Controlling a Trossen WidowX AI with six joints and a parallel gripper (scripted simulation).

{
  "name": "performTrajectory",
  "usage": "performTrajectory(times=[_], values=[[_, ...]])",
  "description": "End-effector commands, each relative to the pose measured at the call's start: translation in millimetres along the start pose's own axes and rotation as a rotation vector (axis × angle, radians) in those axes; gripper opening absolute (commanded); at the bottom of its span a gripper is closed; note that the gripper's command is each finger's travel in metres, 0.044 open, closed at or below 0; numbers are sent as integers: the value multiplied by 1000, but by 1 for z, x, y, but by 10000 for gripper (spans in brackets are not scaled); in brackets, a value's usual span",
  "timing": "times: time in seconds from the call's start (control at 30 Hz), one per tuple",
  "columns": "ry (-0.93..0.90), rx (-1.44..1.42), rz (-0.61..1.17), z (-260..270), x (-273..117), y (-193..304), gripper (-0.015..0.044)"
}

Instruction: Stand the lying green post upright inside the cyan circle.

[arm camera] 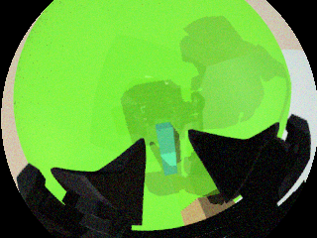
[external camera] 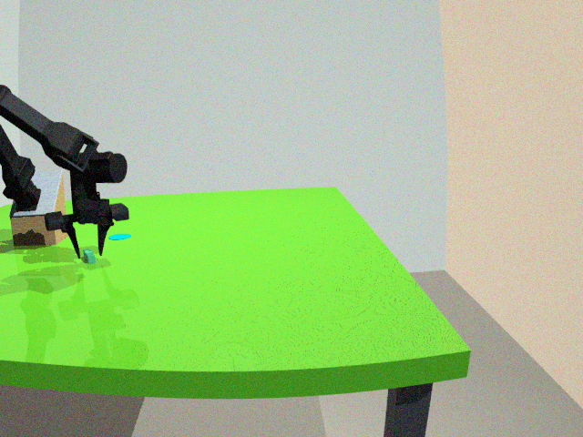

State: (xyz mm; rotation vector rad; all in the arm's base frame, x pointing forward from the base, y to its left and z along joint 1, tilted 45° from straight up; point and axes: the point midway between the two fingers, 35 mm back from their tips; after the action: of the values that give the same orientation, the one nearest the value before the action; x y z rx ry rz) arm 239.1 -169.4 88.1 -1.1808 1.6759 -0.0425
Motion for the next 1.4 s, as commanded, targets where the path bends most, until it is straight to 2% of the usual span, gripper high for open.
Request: performTrajectory(times=[0.0,0.2,0.4,1.37], values=[[-7,-6,-9,1,4,0,180],[-7,-6,-9,1,4,0,23],[-9,-6,-8,2,-1,-1,23],[-15,-6,2,6,-90,-1,23]])
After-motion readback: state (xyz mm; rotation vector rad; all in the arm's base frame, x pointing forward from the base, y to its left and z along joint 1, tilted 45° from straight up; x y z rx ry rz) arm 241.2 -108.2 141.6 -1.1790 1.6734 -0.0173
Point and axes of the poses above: the point midway between the two fingers, 35 mm back from their tips, its own x axis out along the fingers, its own z axis across the jaws, y = z × x, and after that the axes turned 14 degrees about -x, right-handed
